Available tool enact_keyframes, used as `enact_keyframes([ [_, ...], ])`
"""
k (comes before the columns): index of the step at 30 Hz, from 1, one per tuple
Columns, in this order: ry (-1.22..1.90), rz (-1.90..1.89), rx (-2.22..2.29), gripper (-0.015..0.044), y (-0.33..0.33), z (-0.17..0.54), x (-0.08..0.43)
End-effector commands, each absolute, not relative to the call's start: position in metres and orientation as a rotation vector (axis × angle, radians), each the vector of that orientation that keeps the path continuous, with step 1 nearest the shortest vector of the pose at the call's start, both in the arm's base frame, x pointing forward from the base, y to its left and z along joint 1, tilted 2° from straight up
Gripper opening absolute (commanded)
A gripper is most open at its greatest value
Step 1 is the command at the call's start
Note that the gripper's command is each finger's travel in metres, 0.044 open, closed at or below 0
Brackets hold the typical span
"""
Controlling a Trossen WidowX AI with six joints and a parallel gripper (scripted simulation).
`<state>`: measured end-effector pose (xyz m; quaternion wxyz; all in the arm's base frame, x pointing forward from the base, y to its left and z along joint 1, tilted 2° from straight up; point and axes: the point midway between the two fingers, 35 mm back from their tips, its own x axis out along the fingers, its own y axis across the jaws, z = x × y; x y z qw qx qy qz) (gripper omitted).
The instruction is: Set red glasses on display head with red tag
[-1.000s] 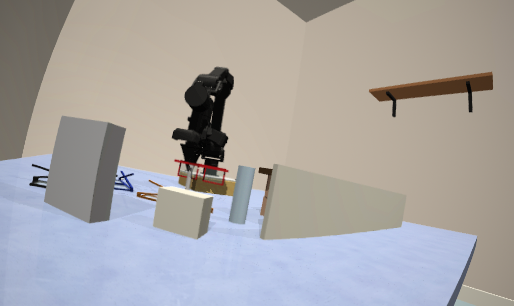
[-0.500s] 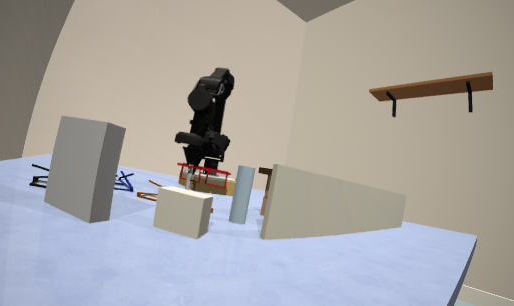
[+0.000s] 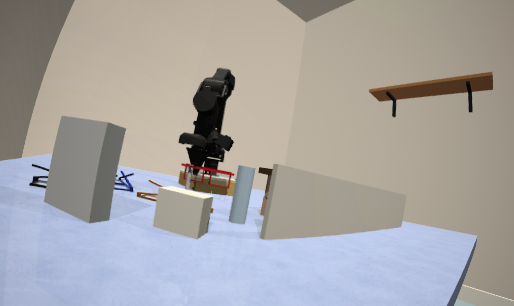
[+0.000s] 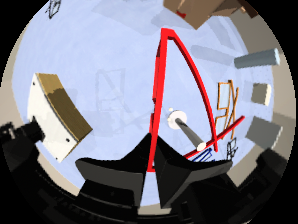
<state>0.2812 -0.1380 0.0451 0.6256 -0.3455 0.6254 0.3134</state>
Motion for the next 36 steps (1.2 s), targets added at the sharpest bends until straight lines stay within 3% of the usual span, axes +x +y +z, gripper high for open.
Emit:
enact_keyframes([
  [1, 1.435, 0.717, -0.793, 0.0, -0.134, 0.045, 0.28],
  [36, 1.434, 0.719, -0.791, 0.0, -0.108, 0.044, 0.284],
])
